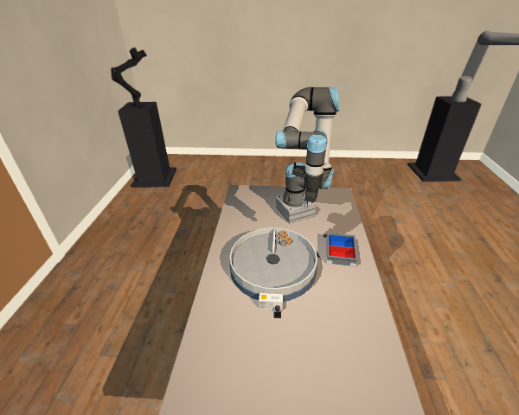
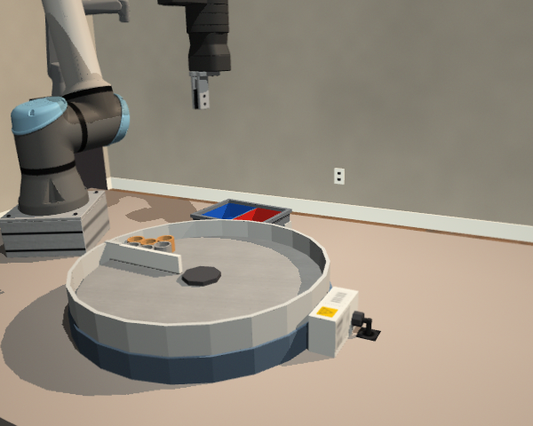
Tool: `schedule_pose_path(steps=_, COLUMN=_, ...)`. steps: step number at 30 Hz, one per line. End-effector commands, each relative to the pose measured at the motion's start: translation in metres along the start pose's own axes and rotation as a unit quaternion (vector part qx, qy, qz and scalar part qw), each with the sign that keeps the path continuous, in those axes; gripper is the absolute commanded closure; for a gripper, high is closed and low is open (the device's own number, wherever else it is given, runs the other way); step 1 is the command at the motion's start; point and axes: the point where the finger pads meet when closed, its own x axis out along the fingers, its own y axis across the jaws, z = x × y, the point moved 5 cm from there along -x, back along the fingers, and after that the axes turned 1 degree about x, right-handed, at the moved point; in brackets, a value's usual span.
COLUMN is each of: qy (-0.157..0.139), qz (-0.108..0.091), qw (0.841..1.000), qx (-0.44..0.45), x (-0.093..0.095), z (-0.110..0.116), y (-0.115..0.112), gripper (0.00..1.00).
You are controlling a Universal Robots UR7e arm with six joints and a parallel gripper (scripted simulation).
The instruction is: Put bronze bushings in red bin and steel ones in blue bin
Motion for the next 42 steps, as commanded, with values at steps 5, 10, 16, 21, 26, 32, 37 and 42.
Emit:
schedule_pose_path(steps=5, qy=-0.002, qz=-0.003, qw=1.0, qx=-0.001, x=0.032, z=-0.018, y=-0.001, gripper=0.73)
schedule_pose_path(steps=10, qy=-0.002, qz=-0.003, qw=1.0, qx=-0.001, x=0.073, z=-0.04, y=-0.001, gripper=0.73)
schedule_pose_path(steps=16, qy=-0.003, qz=-0.004, qw=1.0, qx=-0.001, x=0.094, z=-0.051, y=0.0, gripper=0.73)
schedule_pose_path(steps=21, qy=-0.003, qz=-0.004, qw=1.0, qx=-0.001, x=0.124, z=-0.067, y=0.0, gripper=0.73)
schedule_pose_path(steps=26, qy=-0.003, qz=-0.004, qw=1.0, qx=-0.001, x=0.135, z=-0.072, y=0.0, gripper=0.73)
schedule_pose_path(steps=32, qy=-0.003, qz=-0.004, qw=1.0, qx=-0.001, x=0.181, z=-0.098, y=0.0, gripper=0.73)
schedule_pose_path(steps=37, qy=-0.003, qz=-0.004, qw=1.0, qx=-0.001, x=0.186, z=-0.1, y=0.0, gripper=0.73)
schedule_pose_path(steps=42, qy=-0.003, qz=-0.004, qw=1.0, qx=-0.001, x=0.186, z=-0.1, y=0.0, gripper=0.73)
